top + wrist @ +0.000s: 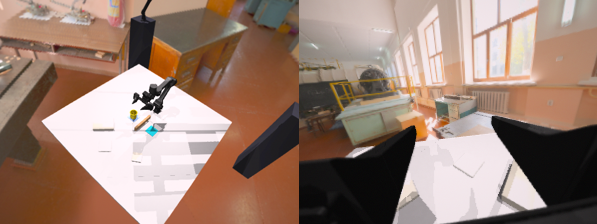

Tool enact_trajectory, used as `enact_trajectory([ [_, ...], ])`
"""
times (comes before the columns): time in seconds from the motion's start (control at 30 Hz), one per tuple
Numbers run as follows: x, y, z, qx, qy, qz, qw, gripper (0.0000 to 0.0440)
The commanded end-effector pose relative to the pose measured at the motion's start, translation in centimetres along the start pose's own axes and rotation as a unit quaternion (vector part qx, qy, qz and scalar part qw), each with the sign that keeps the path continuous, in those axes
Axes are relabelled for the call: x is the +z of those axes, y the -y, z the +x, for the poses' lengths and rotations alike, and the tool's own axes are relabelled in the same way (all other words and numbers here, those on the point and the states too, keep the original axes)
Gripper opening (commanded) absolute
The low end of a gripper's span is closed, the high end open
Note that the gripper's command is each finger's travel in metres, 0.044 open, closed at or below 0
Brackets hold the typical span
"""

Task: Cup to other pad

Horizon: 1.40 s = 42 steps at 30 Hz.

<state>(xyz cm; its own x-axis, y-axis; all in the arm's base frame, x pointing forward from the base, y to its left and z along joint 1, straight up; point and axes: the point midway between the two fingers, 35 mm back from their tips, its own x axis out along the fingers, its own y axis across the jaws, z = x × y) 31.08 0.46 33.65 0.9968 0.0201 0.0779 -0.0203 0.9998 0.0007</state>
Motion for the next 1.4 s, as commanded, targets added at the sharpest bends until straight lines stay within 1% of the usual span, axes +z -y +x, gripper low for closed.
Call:
enact_trajectory([
  [0.0,-0.1,0.0,0.0,-0.001,-0.004,0.001,1.0,0.0374],
  [0.33,-2.0,-0.4,0.0,-0.005,-0.064,0.023,0.998,0.0111],
  [0.37,-2.3,-0.5,0.0,-0.005,-0.071,0.026,0.997,0.0086],
  [0.4,-2.5,-0.6,0.0,-0.005,-0.079,0.029,0.996,0.0073],
  [0.6,-3.5,-1.3,-0.1,0.002,-0.127,0.046,0.991,0.007],
  [0.87,-4.6,-2.2,-0.3,0.007,-0.191,0.066,0.979,0.0108],
  [1.37,-7.0,-2.9,-1.3,0.0,-0.318,0.079,0.945,0.0099],
])
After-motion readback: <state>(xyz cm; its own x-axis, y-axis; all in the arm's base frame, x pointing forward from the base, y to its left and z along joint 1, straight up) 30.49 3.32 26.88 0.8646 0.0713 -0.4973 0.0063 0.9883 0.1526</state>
